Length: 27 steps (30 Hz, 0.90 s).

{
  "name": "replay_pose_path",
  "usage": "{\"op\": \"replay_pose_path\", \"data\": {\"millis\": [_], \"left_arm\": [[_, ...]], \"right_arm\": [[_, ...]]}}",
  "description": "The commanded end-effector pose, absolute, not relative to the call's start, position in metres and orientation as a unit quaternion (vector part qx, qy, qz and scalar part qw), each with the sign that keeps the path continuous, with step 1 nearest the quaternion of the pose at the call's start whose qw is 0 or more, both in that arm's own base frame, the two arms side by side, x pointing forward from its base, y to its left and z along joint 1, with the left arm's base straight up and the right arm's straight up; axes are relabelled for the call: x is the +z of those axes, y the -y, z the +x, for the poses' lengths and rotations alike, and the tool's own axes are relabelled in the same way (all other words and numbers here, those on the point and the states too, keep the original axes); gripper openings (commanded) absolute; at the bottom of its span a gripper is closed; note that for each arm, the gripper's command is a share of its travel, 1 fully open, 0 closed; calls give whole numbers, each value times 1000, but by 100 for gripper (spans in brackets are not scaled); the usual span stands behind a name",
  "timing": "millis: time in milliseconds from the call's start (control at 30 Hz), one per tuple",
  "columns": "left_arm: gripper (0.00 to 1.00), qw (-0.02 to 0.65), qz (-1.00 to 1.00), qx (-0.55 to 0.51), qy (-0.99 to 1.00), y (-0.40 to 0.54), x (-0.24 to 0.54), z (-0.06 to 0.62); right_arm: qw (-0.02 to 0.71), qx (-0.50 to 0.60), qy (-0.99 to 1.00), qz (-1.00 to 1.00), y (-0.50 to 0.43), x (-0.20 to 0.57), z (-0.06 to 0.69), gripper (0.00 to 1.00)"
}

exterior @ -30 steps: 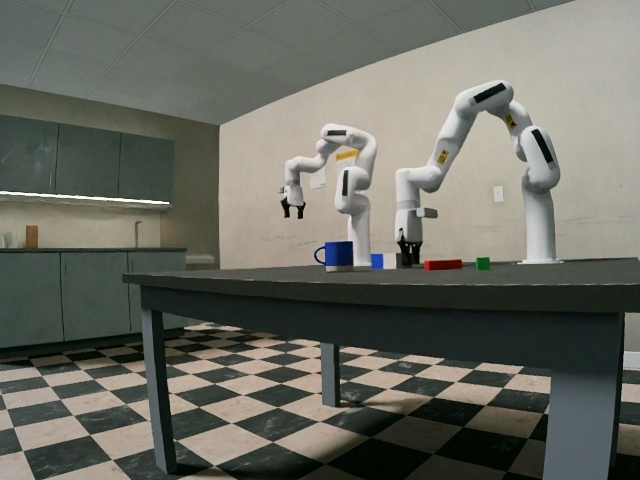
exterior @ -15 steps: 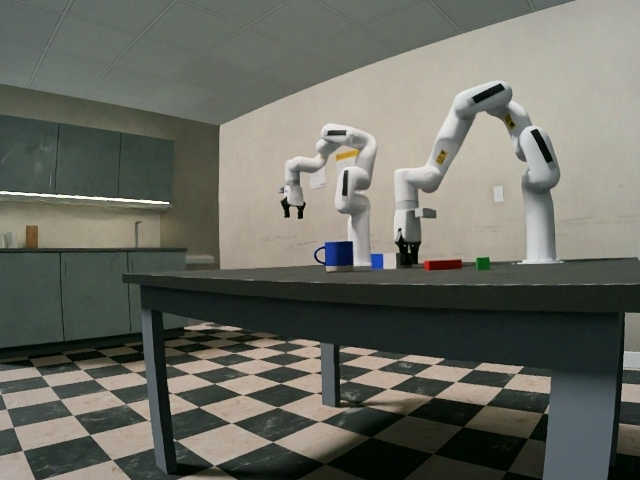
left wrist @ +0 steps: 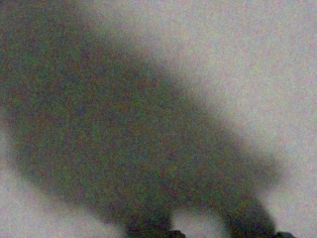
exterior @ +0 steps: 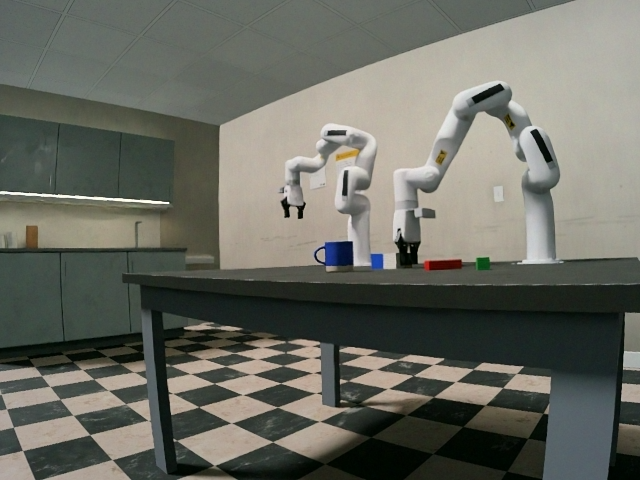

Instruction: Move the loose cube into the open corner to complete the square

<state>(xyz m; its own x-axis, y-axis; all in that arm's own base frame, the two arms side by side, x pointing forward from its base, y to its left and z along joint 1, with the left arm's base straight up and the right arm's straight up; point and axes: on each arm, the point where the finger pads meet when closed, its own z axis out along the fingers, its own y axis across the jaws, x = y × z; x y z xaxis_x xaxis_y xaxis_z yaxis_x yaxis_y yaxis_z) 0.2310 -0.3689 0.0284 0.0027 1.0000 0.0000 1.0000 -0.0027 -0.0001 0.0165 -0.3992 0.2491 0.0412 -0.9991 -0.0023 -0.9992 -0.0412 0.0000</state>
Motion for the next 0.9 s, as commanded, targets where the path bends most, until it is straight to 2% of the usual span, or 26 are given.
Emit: {"op": "replay_pose_path", "data": {"millis": [0, 867], "left_arm": [[46, -1, -708, 0, 706, 370, 29, 231], [46, -1, -708, 0, 706, 373, 29, 231]], "right_arm": [[0, 0, -692, -721, 400, 250, 16, 100], [0, 0, -692, -721, 400, 250, 16, 100]]}}
